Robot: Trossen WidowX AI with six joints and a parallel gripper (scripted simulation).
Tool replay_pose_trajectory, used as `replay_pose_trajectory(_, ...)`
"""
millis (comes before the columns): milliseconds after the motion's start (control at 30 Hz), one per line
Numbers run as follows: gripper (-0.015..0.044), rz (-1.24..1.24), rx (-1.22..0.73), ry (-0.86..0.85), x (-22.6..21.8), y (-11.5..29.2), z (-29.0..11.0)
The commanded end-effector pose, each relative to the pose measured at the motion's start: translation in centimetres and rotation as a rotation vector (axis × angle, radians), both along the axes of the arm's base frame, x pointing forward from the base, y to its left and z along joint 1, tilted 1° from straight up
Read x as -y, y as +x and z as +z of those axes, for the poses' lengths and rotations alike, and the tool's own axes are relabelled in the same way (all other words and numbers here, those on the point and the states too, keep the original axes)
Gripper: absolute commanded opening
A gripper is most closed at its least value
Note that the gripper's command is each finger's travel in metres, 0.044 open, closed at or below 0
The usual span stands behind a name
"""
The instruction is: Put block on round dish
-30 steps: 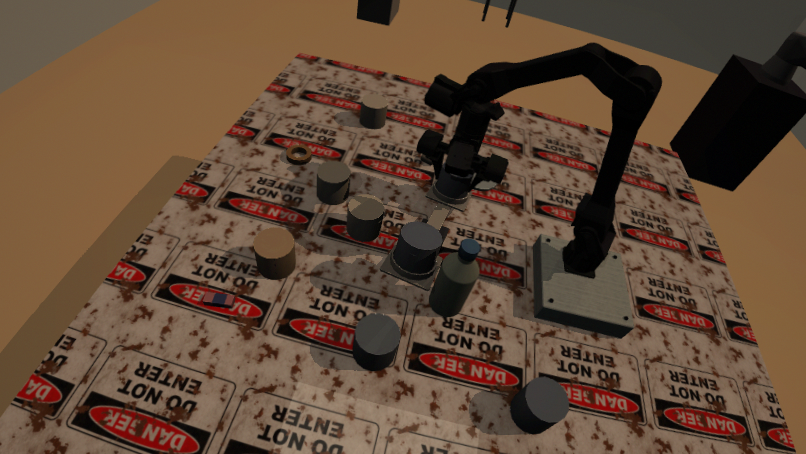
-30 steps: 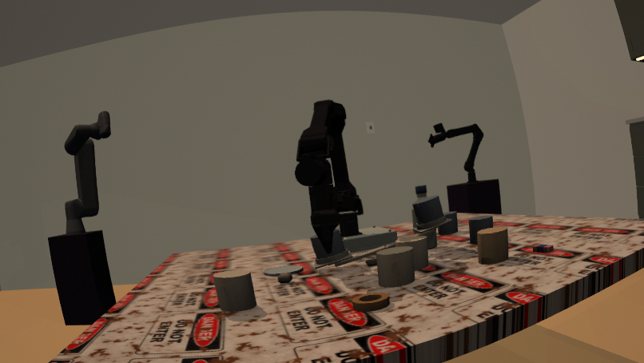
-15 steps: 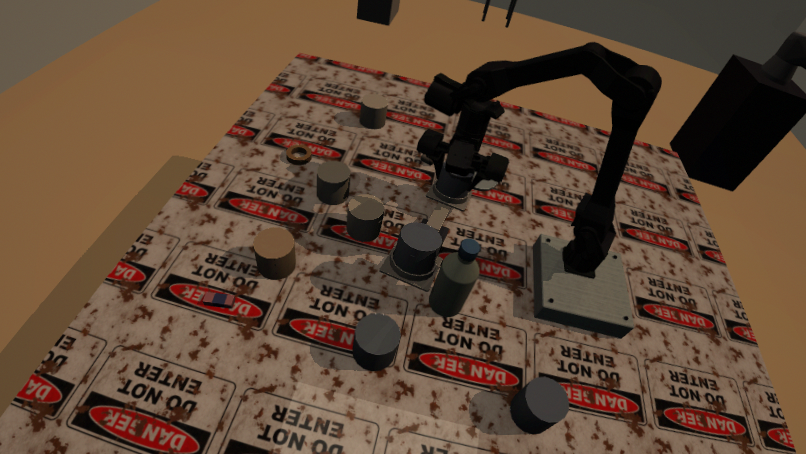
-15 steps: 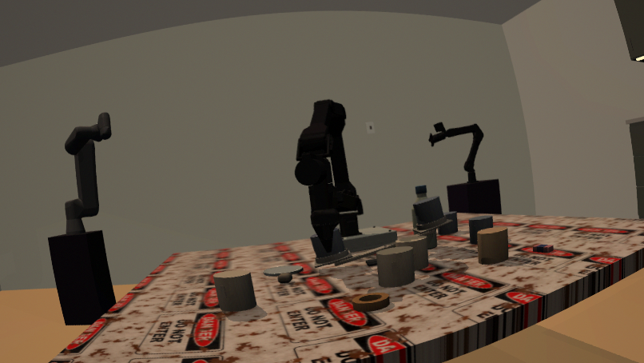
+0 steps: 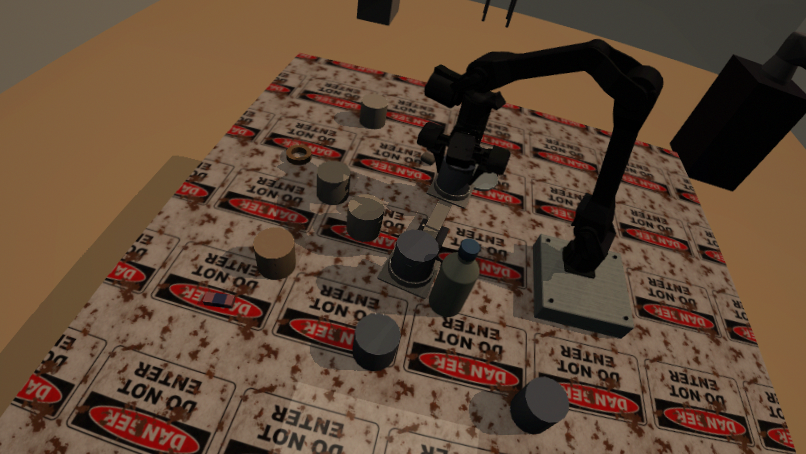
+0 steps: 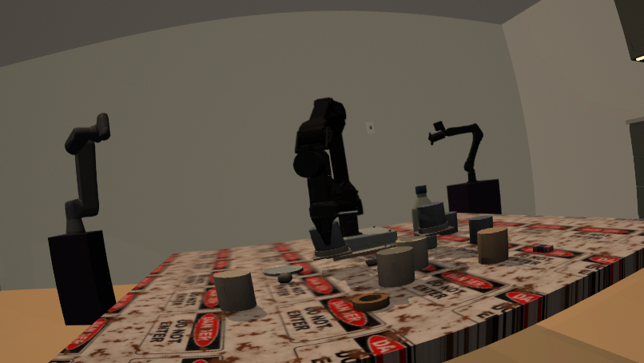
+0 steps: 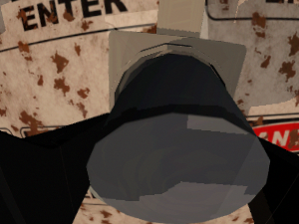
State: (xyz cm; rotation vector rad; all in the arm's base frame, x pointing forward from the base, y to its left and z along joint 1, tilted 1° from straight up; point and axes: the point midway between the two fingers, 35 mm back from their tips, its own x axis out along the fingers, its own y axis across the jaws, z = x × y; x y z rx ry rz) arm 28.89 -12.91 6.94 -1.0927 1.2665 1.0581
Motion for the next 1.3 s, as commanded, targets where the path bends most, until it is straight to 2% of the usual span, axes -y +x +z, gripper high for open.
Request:
replay_pose_trajectory(0, 0.0000, 0.003, 0.012, -0.001, 0.1, 0.3, 0.7)
replay_pose_trajectory(1267, 0.0000, 0.003, 0.012, -0.001, 0.2, 0.3, 5.6)
